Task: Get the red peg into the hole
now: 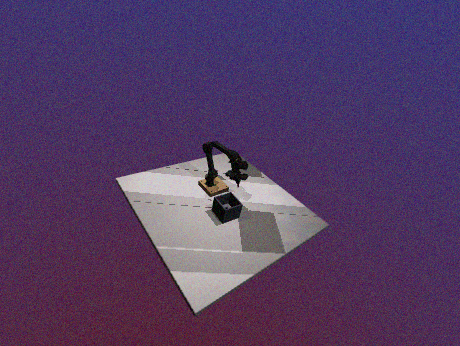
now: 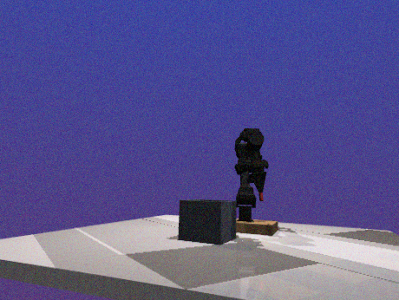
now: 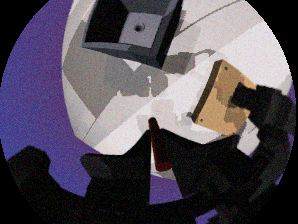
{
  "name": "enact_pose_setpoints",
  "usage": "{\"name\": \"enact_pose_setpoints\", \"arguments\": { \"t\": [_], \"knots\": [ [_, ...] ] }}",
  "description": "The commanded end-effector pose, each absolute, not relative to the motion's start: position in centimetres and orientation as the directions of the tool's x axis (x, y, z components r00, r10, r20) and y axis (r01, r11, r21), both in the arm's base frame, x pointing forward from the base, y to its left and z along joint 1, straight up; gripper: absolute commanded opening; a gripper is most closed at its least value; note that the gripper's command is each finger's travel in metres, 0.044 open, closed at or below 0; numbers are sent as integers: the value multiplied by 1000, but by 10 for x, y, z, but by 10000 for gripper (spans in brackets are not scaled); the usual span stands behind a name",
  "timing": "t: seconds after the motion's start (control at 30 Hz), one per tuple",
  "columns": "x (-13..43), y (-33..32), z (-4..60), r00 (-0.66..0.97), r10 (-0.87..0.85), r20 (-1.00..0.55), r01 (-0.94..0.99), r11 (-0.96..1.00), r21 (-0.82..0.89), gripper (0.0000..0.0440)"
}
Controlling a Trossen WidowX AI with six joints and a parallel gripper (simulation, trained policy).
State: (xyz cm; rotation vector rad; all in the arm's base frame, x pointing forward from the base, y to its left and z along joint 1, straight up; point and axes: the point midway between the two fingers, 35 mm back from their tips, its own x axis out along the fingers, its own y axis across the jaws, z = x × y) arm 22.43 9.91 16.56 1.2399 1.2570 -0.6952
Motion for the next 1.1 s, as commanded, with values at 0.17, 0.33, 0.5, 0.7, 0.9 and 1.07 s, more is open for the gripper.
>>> {"name": "enact_pose_setpoints", "arguments": {
  "t": [0.17, 0.33, 0.5, 0.7, 0.9, 1.07],
  "knots": [
    [236, 70, 184, 294, 158, -943, 910, 254, 326, 0],
    [241, 53, 187, 297, 117, -948, 916, 246, 318, 0],
    [246, 37, 188, 290, 85, -953, 924, 237, 302, 0],
    [253, 20, 188, 276, 57, -960, 933, 224, 282, 0],
    [260, 4, 186, 259, 39, -965, 942, 211, 261, 0],
    [266, -9, 183, 244, 29, -969, 948, 203, 244, 0]
  ]
}}
